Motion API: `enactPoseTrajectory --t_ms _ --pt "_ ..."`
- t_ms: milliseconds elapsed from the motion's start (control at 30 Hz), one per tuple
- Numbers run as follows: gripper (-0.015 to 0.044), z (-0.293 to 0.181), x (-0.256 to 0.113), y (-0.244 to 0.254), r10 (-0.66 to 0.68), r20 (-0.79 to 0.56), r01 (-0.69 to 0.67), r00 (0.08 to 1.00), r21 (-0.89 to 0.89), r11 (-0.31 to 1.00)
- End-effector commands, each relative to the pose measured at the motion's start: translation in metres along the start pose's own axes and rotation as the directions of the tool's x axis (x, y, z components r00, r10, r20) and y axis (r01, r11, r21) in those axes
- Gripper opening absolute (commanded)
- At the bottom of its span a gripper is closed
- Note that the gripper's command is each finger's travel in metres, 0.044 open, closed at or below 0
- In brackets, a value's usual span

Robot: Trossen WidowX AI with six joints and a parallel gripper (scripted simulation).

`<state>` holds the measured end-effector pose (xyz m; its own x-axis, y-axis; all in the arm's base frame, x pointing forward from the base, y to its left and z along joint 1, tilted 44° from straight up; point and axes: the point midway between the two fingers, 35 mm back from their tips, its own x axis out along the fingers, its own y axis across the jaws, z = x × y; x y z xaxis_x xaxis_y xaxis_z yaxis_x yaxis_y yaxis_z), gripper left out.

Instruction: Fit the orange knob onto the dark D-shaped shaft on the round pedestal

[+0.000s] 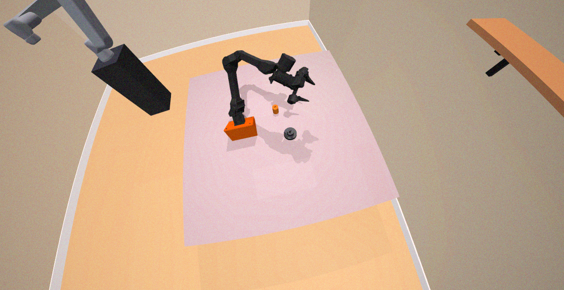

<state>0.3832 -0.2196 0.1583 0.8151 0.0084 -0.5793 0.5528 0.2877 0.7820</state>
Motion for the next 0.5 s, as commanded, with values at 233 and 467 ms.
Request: enactPoseTrajectory --t_ms 233,467 --pt "0.044 -0.166 -0.019 -0.032 -0.227 -0.54 -0.07 0.811 -0.475 0.877" --pt "0.044 -0.242 -0.064 -0.046 -0.316 -0.757 -0.312 0.571 -0.557 0.769"
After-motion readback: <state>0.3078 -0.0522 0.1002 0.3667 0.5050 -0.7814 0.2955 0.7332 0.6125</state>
